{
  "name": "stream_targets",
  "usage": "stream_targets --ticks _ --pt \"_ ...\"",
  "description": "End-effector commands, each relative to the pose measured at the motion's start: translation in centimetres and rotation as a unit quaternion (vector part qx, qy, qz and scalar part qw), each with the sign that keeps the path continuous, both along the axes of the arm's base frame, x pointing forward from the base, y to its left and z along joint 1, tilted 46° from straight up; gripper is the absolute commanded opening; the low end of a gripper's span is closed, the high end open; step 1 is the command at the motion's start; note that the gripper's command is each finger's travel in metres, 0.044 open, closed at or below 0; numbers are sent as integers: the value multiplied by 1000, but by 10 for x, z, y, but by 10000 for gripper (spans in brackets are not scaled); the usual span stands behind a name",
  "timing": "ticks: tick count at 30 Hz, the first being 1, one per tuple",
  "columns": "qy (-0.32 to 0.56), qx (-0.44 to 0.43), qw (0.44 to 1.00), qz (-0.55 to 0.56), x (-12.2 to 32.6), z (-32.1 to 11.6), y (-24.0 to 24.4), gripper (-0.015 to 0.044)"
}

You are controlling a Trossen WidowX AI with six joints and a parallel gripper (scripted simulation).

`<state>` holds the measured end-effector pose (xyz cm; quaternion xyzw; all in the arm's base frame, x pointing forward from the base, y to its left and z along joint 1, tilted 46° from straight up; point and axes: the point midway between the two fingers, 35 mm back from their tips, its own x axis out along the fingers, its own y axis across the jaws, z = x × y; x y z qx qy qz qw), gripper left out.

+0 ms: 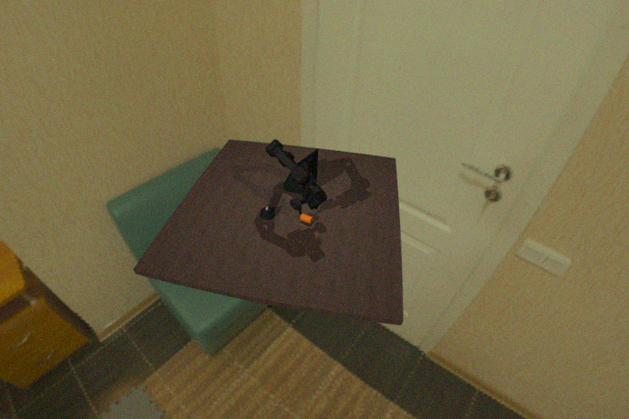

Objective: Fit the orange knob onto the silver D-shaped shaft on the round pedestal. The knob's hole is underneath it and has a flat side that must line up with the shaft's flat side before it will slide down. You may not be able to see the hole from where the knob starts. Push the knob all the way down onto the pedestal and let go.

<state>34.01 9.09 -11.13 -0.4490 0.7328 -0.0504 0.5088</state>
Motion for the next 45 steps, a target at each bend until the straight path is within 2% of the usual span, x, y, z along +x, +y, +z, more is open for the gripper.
stream_targets --ticks 1,18,23,45 --pt "214 30 952 216 3 0 9 440" --pt "214 30 952 216 3 0 9 440" --pt "214 30 952 216 1 -17 -8 440" --pt "214 29 952 216 -1 -37 -28 440"
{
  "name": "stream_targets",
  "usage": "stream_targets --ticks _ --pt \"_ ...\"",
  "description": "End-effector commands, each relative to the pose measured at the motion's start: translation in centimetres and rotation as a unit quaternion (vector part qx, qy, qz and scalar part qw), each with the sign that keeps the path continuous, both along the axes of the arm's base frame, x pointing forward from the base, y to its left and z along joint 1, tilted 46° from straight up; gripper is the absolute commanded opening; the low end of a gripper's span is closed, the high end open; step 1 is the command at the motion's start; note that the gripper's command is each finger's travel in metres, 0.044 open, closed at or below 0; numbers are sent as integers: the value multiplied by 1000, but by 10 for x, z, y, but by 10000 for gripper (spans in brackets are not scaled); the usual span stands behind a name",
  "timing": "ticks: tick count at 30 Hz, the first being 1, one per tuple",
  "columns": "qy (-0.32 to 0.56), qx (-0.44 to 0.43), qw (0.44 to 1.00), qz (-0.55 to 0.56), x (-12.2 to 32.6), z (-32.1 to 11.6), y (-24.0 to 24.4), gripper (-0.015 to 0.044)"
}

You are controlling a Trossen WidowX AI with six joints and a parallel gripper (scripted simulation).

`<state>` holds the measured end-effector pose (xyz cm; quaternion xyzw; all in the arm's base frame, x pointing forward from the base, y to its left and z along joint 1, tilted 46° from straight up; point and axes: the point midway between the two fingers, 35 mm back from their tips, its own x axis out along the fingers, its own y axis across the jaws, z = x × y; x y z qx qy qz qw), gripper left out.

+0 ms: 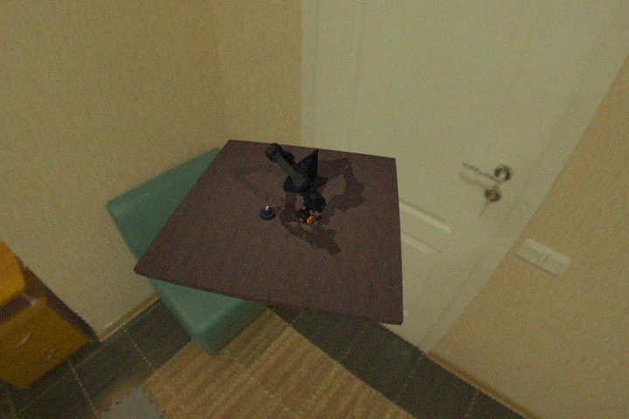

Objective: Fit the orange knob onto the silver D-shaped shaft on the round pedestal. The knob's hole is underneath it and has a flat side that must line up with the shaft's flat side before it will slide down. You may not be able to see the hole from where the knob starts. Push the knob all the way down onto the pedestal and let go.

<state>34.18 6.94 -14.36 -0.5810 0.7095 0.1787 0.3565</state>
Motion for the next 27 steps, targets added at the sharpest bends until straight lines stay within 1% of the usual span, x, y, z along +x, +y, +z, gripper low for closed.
stream_targets --ticks 1,13,20,21,27 --pt "4 -3 1000 1 -2 -6 -8 440" --pt "4 -4 1000 1 -4 -18 -20 440" --pt "4 -4 1000 1 -4 -18 -20 256" --pt "4 -4 1000 1 -4 -18 -20 240" --pt "4 -4 1000 1 -4 -18 -20 240"
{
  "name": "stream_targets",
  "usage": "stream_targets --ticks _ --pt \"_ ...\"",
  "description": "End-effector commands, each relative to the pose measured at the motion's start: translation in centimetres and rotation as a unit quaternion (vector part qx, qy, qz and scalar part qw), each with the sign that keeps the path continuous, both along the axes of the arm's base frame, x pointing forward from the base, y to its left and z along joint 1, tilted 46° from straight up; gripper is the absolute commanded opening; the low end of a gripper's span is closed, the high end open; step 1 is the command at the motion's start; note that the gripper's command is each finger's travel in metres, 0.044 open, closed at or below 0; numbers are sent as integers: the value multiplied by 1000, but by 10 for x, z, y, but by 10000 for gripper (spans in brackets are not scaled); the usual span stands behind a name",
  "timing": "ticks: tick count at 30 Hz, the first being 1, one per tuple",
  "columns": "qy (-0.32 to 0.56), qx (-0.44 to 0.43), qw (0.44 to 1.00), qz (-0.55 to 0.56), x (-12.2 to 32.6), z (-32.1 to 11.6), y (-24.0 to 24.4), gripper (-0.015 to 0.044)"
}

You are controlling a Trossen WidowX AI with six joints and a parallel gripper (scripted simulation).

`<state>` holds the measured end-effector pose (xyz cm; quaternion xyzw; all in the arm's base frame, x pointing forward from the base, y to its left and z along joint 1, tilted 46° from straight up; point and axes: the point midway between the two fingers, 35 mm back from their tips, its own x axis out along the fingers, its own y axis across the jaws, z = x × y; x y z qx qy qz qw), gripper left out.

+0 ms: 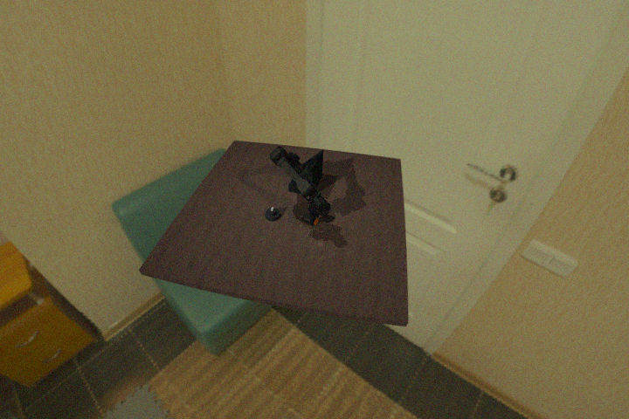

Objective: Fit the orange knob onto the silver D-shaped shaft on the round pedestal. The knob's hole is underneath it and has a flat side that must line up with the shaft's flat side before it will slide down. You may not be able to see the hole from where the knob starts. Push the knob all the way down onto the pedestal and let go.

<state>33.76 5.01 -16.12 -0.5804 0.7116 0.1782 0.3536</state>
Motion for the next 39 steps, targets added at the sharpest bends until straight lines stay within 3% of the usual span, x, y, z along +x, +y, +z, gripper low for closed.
stream_targets --ticks 1,19,39 --pt "1 -2 1000 2 0 0 -1 240" --pt "0 2 1000 2 0 0 -1 179" --pt "-43 161 986 27 -5 20 -4 179"
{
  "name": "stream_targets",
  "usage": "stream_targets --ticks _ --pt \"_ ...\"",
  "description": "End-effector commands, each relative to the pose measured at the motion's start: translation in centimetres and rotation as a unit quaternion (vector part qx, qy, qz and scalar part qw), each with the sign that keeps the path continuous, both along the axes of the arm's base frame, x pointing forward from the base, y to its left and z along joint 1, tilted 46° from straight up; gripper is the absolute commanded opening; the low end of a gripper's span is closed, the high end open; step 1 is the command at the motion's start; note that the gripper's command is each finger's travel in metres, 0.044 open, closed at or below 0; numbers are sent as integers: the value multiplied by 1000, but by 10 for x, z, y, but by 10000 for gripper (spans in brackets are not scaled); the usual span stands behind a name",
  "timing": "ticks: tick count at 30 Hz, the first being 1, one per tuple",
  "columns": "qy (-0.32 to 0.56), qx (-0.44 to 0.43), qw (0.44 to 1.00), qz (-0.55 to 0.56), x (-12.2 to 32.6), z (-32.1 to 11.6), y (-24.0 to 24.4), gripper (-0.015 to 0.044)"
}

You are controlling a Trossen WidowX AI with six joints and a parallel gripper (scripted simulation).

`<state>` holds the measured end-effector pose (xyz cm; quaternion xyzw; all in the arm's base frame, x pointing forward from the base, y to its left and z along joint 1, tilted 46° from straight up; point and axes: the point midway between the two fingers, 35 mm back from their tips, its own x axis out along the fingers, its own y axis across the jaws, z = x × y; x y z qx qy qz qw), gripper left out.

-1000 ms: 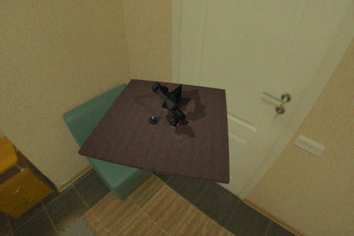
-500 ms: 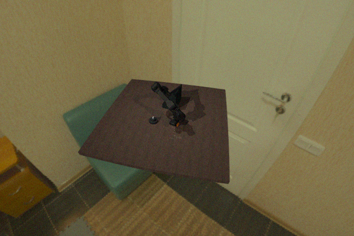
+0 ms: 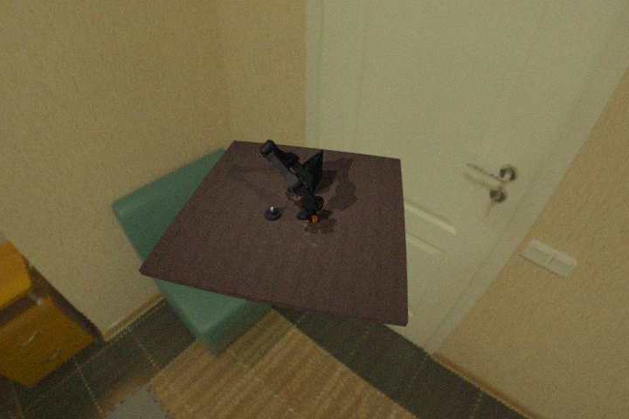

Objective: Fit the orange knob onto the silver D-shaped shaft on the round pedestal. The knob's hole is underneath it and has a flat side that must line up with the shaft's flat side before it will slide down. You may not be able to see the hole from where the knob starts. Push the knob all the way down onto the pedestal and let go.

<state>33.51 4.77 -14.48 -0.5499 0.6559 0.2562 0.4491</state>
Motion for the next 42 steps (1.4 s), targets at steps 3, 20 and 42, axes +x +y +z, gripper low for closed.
stream_targets --ticks 3,20,42 --pt "-13 52 999 10 -3 7 -3 179" --pt "-46 176 983 31 -8 21 -12 179" --pt "-86 325 940 55 -15 34 -27 179"
